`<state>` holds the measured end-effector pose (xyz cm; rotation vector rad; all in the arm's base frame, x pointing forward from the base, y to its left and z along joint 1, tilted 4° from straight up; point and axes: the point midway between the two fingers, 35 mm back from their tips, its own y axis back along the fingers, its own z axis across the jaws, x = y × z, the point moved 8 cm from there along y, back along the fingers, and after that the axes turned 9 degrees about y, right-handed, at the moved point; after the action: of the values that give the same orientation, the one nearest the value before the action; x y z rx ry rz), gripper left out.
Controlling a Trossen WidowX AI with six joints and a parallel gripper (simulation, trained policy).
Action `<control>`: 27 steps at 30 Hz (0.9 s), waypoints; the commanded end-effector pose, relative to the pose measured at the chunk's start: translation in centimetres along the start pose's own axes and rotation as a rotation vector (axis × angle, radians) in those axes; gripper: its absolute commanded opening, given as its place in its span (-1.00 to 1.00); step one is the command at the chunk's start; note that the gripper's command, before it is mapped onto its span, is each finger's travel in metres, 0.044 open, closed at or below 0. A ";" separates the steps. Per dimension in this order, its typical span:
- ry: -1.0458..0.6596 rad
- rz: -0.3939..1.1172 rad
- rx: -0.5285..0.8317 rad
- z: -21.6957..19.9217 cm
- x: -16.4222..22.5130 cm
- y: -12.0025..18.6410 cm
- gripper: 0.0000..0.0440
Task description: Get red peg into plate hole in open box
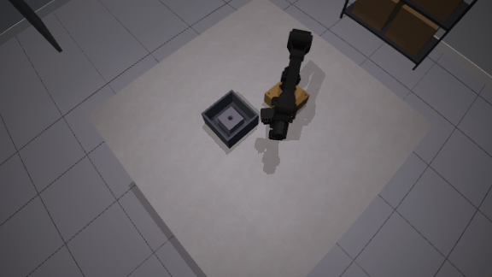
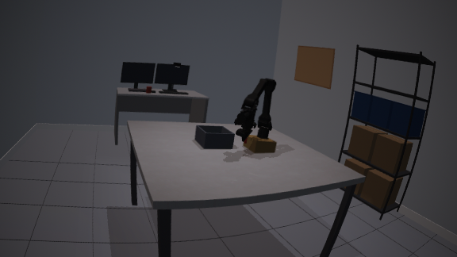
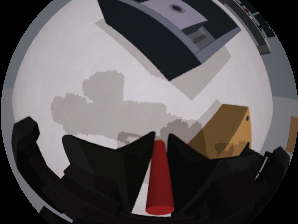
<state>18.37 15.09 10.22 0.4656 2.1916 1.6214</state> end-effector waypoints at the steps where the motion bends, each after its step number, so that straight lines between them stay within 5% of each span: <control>1: -0.012 -0.020 -0.014 -0.1 -0.7 1.3 -1.00; 27: -0.287 -0.108 -0.043 -2.8 -11.1 4.6 -1.00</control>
<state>26.27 9.41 16.49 0.5222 1.9370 1.4531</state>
